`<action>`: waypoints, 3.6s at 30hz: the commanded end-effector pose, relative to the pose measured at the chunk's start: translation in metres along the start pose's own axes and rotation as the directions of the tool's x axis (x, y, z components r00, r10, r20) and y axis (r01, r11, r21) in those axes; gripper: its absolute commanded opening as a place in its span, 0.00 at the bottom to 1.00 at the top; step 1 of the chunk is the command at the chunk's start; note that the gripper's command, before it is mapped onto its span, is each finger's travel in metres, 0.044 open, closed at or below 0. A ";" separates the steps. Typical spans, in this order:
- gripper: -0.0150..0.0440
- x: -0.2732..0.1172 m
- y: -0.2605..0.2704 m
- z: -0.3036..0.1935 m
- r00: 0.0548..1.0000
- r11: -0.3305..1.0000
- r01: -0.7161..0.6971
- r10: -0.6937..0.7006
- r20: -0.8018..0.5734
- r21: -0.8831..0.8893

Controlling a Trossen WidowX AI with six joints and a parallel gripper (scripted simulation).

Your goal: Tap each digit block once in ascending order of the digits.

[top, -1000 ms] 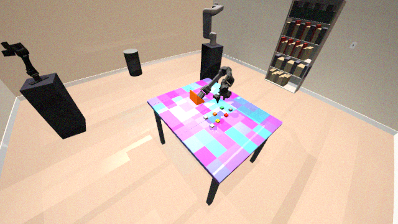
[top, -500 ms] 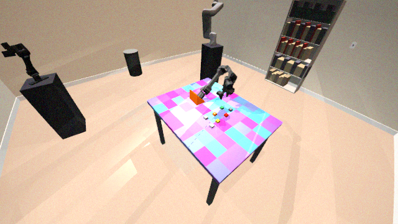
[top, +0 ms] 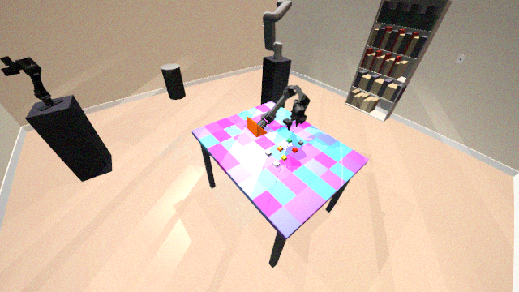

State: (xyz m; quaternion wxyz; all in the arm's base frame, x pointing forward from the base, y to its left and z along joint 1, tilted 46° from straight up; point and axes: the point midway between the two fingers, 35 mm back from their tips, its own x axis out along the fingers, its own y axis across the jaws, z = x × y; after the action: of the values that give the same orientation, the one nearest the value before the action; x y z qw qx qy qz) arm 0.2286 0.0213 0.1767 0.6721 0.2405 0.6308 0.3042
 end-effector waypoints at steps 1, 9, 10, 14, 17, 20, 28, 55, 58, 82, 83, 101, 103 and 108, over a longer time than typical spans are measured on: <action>0.93 -0.002 0.015 0.029 1.000 1.000 -0.002 0.002 -0.001 -0.006; 0.93 0.001 0.043 0.071 1.000 1.000 -0.011 0.010 -0.008 -0.013; 0.93 0.001 0.043 0.071 1.000 1.000 -0.011 0.010 -0.008 -0.013; 0.93 0.001 0.043 0.071 1.000 1.000 -0.011 0.010 -0.008 -0.013; 0.93 0.001 0.043 0.071 1.000 1.000 -0.011 0.010 -0.008 -0.013; 0.93 0.001 0.043 0.071 1.000 1.000 -0.011 0.010 -0.008 -0.013; 0.93 0.001 0.041 0.072 1.000 1.000 -0.010 0.010 -0.008 -0.013; 0.93 0.002 -0.056 0.107 1.000 1.000 -0.006 0.006 -0.010 -0.018; 0.93 0.002 -0.056 0.107 1.000 1.000 -0.006 0.006 -0.010 -0.018; 0.93 0.002 -0.171 0.112 1.000 1.000 0.000 0.000 -0.009 -0.020; 0.93 0.002 -0.171 0.112 1.000 1.000 0.000 0.000 -0.009 -0.020; 0.93 0.000 -0.247 0.116 1.000 1.000 0.006 -0.006 -0.009 -0.019; 0.93 0.001 -0.264 0.114 1.000 1.000 0.006 -0.006 -0.008 -0.021; 0.93 0.001 -0.266 0.114 1.000 1.000 0.006 -0.006 -0.007 -0.022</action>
State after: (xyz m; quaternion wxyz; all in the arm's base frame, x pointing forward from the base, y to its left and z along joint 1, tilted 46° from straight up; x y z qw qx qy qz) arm 0.3650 -0.1579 -0.0033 0.6692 0.2431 0.6332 0.3034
